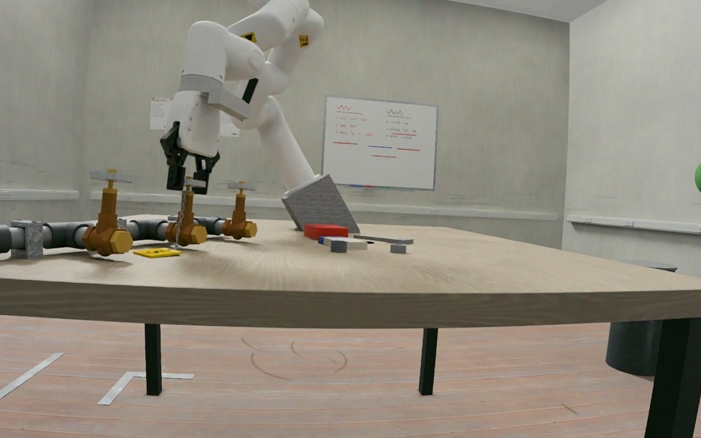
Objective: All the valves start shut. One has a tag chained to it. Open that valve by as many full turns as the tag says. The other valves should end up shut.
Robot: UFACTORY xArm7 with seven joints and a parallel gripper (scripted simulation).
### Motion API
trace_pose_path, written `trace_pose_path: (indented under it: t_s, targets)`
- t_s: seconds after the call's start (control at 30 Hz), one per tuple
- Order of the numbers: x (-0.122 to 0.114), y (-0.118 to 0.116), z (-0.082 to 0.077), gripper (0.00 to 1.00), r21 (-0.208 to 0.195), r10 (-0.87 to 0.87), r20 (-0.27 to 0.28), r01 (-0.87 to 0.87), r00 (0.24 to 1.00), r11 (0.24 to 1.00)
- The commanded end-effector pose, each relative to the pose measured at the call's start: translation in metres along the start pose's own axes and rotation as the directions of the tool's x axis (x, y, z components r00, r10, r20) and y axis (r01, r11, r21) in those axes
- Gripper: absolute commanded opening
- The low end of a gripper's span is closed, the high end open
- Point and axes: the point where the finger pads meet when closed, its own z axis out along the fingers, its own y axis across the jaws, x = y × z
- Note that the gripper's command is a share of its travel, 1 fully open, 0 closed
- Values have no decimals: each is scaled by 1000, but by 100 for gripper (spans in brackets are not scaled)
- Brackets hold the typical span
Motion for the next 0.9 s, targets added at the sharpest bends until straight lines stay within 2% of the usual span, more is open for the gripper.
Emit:
trace_pose_path:
  t_s: [0.0,0.43,0.47,0.87]
  targets:
    - [2,2,-2,0,-20,-268,-35,267,963,963]
    - [2,2,-2,0,-22,-325,-34,325,945,946]
    - [2,2,-2,100,-22,-325,-34,325,945,946]
    - [2,2,-2,100,-22,-325,-34,325,945,946]
